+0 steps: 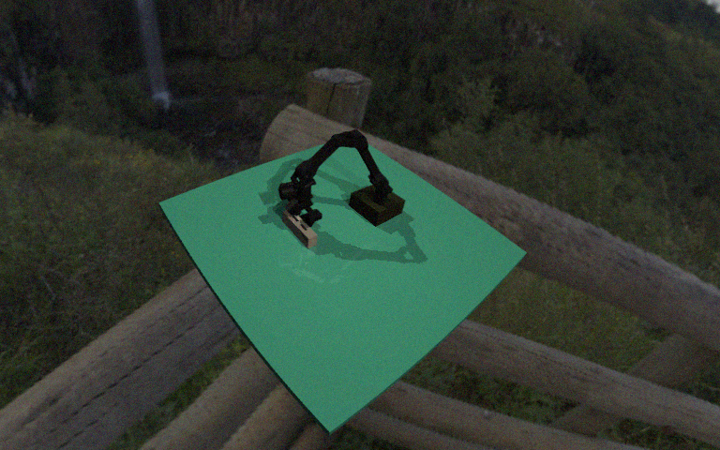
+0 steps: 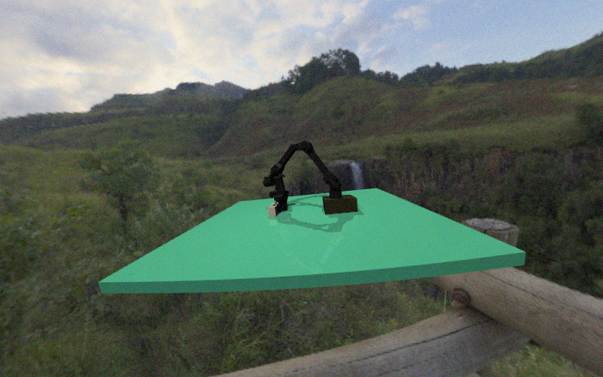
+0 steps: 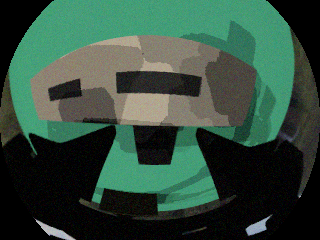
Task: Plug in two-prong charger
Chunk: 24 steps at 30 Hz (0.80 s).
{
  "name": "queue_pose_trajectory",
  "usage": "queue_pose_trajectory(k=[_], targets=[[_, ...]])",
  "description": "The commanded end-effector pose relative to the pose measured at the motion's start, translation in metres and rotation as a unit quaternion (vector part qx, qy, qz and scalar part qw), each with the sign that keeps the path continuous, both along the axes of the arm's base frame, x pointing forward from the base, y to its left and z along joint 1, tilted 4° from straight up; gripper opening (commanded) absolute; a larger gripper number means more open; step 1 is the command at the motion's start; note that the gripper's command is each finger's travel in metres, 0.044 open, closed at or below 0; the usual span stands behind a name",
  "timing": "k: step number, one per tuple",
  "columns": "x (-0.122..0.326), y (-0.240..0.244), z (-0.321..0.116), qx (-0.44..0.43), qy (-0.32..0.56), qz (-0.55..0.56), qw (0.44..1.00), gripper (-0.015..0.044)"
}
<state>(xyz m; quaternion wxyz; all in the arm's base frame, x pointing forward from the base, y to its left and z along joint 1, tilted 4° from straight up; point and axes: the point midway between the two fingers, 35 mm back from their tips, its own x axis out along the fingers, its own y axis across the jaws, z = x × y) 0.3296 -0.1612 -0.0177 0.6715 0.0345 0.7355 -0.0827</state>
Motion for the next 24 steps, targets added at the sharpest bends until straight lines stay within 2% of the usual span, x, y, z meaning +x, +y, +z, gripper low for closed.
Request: queue_pose_trajectory(k=[1, 24], targets=[[-0.0028, 0.0015, -0.0015, 0.002, 0.000, 0.003, 1.000, 0.0440], [-0.0069, 0.0023, -0.0018, 0.000, -0.007, 0.003, 1.000, 0.0440]])
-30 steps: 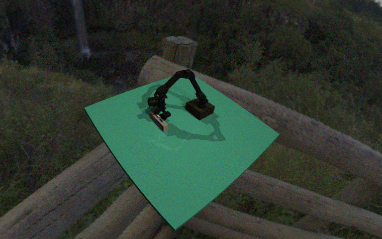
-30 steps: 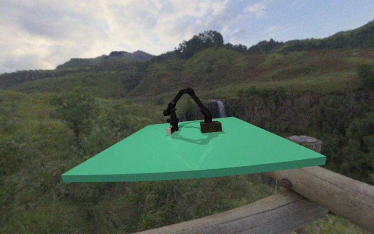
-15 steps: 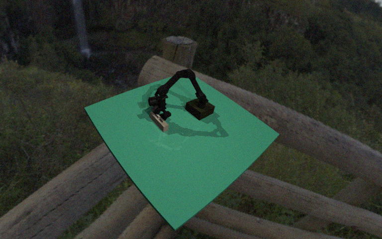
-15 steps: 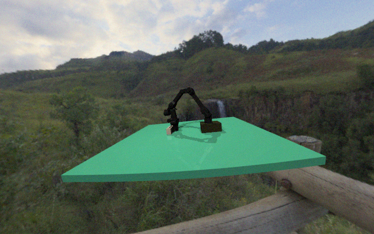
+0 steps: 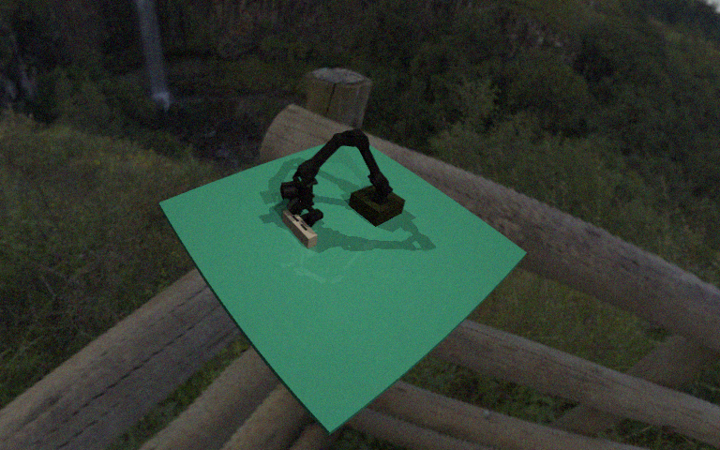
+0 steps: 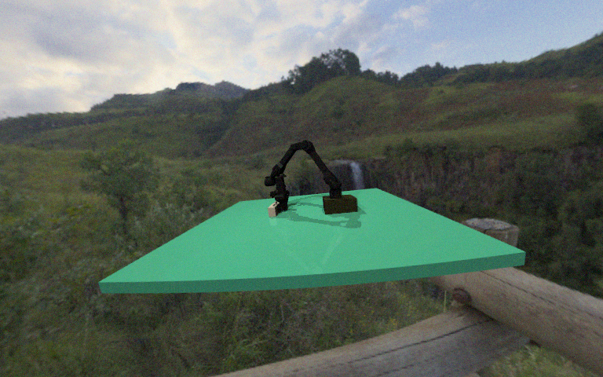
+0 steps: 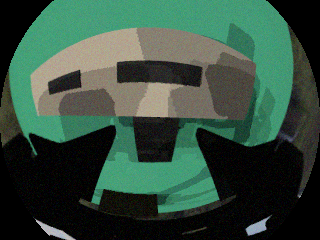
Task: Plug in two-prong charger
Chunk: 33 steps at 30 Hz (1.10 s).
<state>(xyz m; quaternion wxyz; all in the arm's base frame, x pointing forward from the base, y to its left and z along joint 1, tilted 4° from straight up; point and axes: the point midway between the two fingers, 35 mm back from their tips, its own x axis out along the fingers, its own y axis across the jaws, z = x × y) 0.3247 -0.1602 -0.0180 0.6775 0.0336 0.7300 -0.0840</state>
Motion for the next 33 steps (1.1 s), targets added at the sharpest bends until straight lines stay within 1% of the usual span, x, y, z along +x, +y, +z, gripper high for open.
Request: queue_pose_trajectory(k=[1, 33], targets=[[-0.002, 0.001, -0.001, 0.003, 0.001, 0.003, 1.000, 0.0440], [-0.033, 0.005, 0.000, 0.003, 0.002, 0.003, 1.000, 0.0440]])
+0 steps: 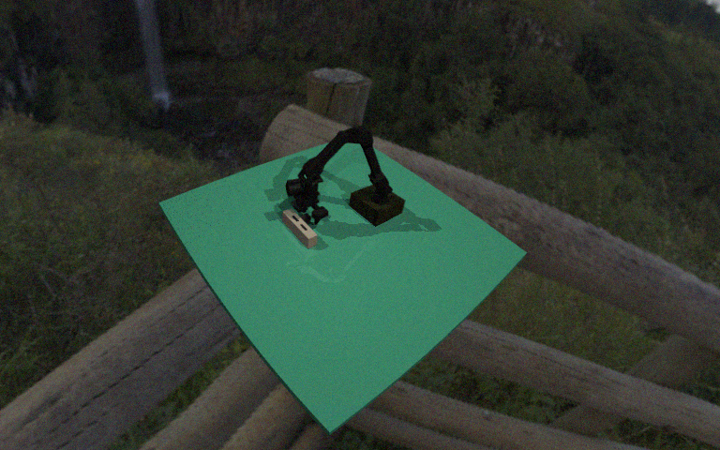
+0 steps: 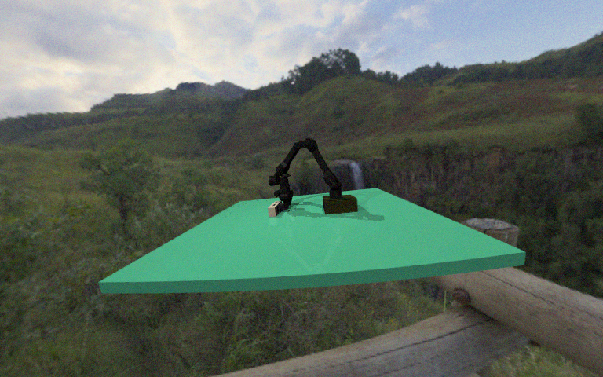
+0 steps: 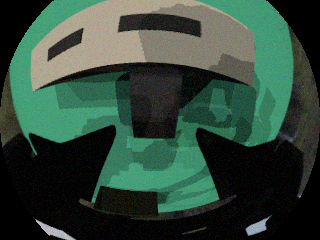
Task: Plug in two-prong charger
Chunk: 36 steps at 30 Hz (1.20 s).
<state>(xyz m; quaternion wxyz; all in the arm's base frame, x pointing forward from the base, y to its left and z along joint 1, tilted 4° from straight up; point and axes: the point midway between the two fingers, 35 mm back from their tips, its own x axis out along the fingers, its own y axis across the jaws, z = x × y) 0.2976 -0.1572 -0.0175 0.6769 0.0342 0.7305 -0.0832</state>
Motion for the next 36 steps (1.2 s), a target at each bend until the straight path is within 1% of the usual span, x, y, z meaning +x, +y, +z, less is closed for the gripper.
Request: queue_pose_trajectory(k=[1, 27, 30, 36], targets=[[-0.007, 0.002, -0.001, 0.002, 0.002, 0.003, 1.000, 0.0440], [-0.033, 0.006, -0.002, 0.002, 0.003, 0.003, 1.000, 0.0440], [-0.025, 0.005, 0.009, 0.003, -0.041, 0.008, 0.999, 0.0440], [-0.013, 0.007, 0.054, -0.009, -0.221, 0.059, 0.974, 0.0440]])
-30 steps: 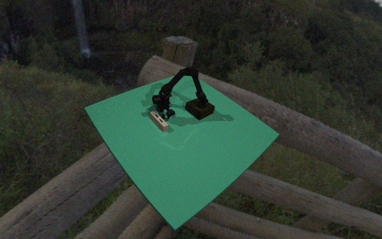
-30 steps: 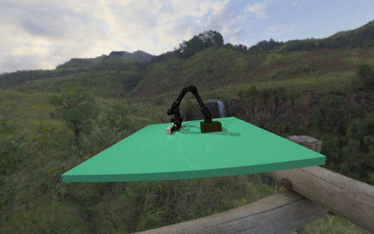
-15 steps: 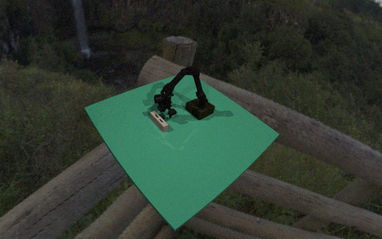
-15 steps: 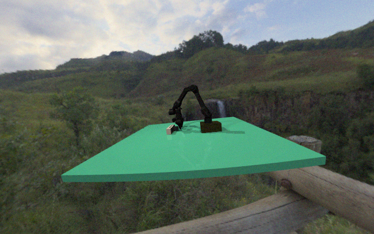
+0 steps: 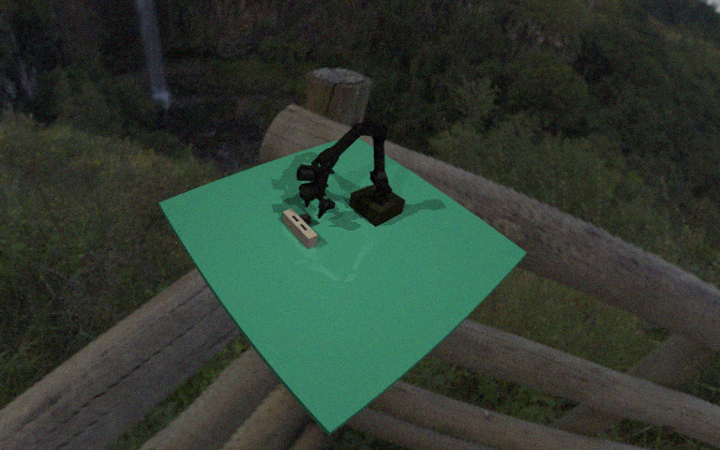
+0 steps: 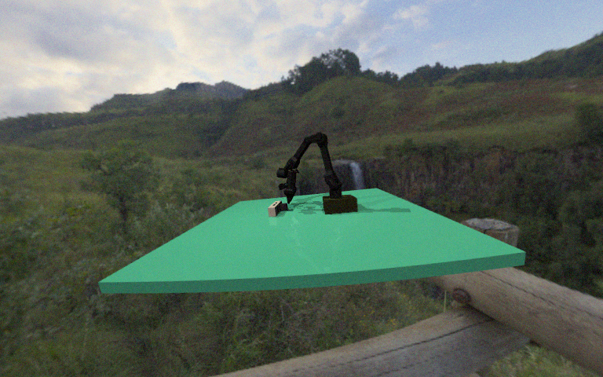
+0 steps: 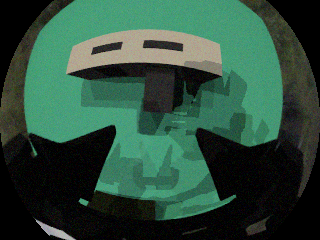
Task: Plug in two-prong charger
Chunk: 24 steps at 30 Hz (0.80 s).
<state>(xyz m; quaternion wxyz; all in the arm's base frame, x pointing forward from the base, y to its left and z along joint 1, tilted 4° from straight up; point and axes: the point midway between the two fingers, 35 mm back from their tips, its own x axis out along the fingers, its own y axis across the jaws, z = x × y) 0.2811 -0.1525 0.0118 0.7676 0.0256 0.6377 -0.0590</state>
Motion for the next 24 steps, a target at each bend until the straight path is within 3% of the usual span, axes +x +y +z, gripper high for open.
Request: queue_pose_trajectory(k=[1, 4, 24], targets=[[0.005, 0.003, 0.033, -0.018, -0.122, 0.042, 0.991, 0.0440], [0.006, 0.004, 0.044, -0.029, -0.163, 0.057, 0.985, 0.0440], [0.006, 0.004, 0.044, -0.029, -0.163, 0.057, 0.985, 0.0440]])
